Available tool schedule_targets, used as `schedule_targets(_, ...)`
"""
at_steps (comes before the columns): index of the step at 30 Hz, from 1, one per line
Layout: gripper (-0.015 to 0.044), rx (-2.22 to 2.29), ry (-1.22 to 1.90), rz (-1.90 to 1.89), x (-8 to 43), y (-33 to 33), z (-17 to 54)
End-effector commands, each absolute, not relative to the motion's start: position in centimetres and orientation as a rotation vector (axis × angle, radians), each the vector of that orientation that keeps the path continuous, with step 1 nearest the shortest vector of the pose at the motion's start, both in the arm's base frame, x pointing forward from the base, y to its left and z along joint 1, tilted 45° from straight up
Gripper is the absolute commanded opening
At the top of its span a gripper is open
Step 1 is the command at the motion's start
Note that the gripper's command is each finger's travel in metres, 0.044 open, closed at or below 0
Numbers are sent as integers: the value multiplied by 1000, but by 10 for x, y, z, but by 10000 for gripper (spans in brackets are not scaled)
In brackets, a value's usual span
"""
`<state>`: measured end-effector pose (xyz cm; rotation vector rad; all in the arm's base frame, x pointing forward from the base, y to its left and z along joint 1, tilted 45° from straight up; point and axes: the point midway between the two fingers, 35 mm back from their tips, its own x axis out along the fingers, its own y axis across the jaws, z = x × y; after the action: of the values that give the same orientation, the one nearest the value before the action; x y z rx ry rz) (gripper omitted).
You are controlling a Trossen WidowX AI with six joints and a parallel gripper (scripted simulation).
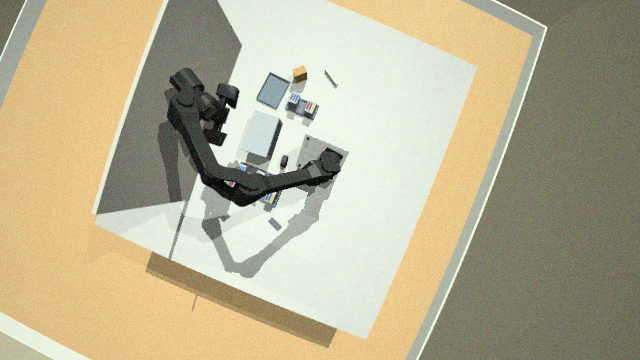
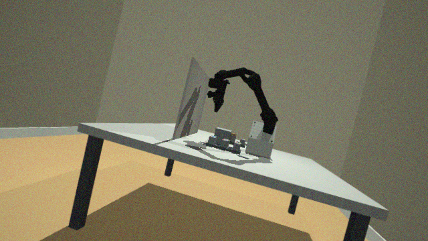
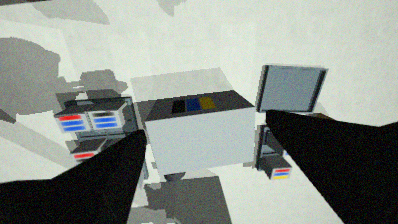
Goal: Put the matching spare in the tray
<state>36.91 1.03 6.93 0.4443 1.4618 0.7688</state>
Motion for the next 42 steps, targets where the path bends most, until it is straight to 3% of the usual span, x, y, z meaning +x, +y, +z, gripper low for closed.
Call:
schedule_targets(1, 440, 323, 1409, 853, 357, 37, 89)
schedule_targets(12, 440, -241, 1034, 1267, 255, 141, 157)
schedule_targets(22, 440, -646, 589, 1575, 145, 179, 171)
schedule_targets(29, 440, -652, 581, 1579, 144, 180, 171)
schedule_targets(34, 309, -653, 581, 1580, 143, 196, 150)
schedule_targets(42, 300, -651, 579, 1580, 141, 205, 140)
